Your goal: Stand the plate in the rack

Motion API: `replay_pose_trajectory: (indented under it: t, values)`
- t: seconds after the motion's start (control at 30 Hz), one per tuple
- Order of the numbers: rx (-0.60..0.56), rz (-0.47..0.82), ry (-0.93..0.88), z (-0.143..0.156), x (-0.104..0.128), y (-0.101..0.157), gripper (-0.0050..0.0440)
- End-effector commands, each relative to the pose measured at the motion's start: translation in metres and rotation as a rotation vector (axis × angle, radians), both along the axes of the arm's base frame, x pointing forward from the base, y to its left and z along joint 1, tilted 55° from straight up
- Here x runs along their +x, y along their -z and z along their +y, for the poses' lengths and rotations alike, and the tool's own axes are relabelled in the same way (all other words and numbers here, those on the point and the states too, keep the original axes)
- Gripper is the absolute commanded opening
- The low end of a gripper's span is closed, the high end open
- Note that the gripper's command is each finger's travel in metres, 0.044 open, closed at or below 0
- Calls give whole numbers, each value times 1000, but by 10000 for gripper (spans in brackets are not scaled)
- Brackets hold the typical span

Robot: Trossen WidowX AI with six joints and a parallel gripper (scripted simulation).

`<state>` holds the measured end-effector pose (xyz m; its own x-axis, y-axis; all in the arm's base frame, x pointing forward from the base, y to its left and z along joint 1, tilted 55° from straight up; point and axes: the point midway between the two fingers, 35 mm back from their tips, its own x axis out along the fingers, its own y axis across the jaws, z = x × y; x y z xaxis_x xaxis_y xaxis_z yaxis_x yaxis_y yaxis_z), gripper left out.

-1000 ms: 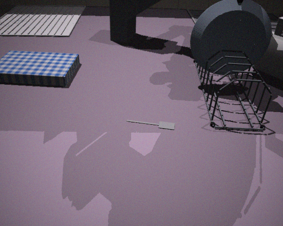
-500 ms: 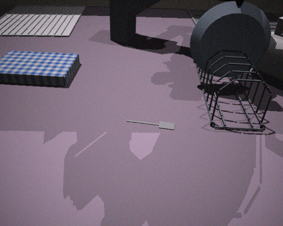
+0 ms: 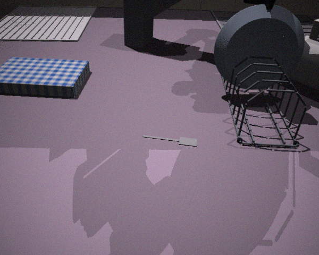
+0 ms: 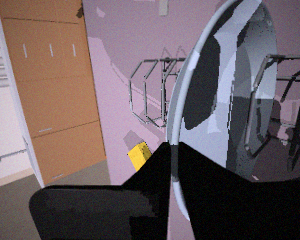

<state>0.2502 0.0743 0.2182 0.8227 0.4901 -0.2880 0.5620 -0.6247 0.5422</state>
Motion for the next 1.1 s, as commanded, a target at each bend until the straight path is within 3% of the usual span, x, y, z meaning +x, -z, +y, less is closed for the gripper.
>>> replay_pose_trajectory:
  t: [0.0, 1.07]
  values:
    - [1, -4, 11, 0, 1, 0, 0]
    - [-4, -14, 14, 6, 2, 3, 0]
